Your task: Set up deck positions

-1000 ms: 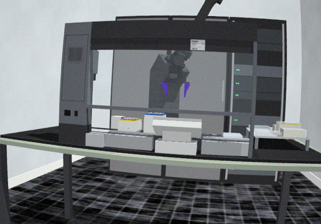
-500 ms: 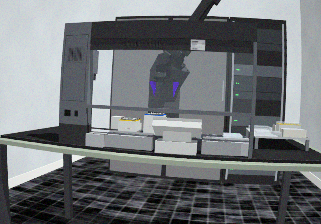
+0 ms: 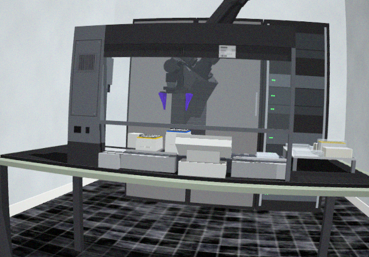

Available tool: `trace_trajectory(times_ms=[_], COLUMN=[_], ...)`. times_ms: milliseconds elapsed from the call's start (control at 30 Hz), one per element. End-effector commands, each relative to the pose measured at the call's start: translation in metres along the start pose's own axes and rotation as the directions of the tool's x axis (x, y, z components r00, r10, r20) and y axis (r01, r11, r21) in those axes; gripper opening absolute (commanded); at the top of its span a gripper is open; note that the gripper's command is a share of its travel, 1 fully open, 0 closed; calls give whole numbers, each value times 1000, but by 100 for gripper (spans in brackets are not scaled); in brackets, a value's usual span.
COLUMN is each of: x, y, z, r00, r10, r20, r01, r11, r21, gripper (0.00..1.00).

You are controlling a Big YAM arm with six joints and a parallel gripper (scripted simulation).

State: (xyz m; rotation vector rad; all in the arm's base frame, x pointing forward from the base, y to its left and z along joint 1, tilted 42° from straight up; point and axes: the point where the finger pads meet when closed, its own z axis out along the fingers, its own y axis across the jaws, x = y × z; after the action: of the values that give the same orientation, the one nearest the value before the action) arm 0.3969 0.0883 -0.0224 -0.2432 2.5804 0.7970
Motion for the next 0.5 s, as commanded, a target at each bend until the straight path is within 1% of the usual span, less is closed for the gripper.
trace_trajectory(times_ms=[0, 167, 233, 467], x=[-15, -30, -30, -51], y=[-21, -42, -42, -72], z=[-4, -5, -5, -6], r00=[1000, 1000, 1000, 1000], r10=[-22, -22, -22, -23], r20=[12, 14, 14, 17], r01=[22, 22, 22, 23], r11=[1000, 1000, 1000, 1000], r21=[10, 10, 10, 12], gripper=[100, 100, 100, 100])
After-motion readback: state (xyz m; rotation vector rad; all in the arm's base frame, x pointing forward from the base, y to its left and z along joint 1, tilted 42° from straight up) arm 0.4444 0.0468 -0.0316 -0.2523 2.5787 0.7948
